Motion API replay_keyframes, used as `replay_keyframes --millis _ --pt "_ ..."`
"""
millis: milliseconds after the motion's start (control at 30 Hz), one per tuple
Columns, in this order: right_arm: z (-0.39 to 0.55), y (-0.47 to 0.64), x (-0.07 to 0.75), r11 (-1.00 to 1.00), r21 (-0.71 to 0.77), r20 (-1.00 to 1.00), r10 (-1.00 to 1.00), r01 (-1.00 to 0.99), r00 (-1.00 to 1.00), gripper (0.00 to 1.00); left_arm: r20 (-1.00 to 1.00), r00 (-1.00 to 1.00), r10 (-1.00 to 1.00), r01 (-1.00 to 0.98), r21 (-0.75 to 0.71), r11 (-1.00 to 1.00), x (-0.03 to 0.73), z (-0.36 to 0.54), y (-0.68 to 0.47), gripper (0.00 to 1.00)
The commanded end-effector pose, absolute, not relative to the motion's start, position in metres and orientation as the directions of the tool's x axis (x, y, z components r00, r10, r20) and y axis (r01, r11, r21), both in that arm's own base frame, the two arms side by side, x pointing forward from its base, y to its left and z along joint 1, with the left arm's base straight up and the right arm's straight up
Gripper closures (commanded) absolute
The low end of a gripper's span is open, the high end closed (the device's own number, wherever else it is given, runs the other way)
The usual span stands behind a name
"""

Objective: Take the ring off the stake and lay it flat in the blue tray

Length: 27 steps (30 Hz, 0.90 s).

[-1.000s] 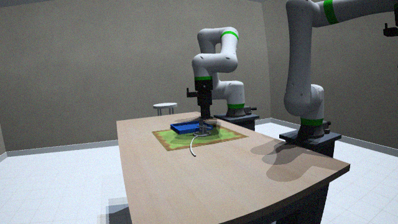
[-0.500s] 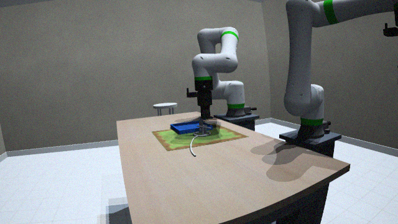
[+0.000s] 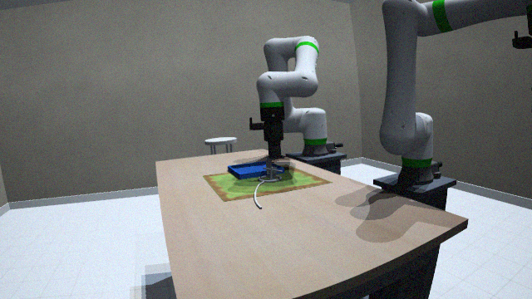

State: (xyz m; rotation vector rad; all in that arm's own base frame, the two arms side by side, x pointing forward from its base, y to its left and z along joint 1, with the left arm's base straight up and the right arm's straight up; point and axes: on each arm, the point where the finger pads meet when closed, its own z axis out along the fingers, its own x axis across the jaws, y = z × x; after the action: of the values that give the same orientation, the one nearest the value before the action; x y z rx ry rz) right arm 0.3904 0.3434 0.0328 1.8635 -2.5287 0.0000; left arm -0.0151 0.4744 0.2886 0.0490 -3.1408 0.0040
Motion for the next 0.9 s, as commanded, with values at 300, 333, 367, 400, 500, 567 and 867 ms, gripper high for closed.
replay_keyframes --millis 300,333,367,400,500,567,867 --pt "0.0337 0.3439 0.3909 0.296 -0.001 -0.001 -0.955 -0.955 -0.296 0.68 0.0 -1.0 -0.031 -0.031 0.0 1.0 -0.0148 0.2897 0.4748 0.0" --pt "0.0337 0.3439 0.3909 0.296 -0.001 -0.001 -0.955 -0.955 -0.296 0.68 0.0 -1.0 -0.031 -0.031 0.0 1.0 -0.0148 0.2897 0.4748 0.0" --pt "0.0337 0.3439 0.3909 0.296 -0.001 -0.001 -0.955 -0.955 -0.296 0.68 0.0 -1.0 -0.031 -0.031 0.0 1.0 -0.0148 0.2897 0.4748 0.0" --pt "0.0337 0.3439 0.3909 0.296 -0.001 -0.001 -0.955 -0.955 -0.296 0.68 0.0 -1.0 -0.031 -0.031 0.0 1.0 -0.0148 0.2897 0.4748 0.0" --pt "0.0337 0.3439 0.3909 0.296 -0.001 -0.001 -0.955 -0.955 -0.296 0.68 0.0 -1.0 -0.031 -0.031 0.0 1.0 -0.0148 0.2897 0.4748 0.0" --pt "0.0337 0.3439 0.3909 0.296 -0.001 -0.001 -0.955 -0.955 -0.296 0.45 0.0 -1.0 -0.031 -0.031 0.0 1.0 -0.0148 0.2897 0.4748 0.0" --pt "0.0337 0.3439 0.3909 0.296 -0.001 -0.001 -0.955 -0.955 -0.296 0.45 0.0 -1.0 -0.031 -0.031 0.0 1.0 -0.0148 0.2897 0.4748 0.0"
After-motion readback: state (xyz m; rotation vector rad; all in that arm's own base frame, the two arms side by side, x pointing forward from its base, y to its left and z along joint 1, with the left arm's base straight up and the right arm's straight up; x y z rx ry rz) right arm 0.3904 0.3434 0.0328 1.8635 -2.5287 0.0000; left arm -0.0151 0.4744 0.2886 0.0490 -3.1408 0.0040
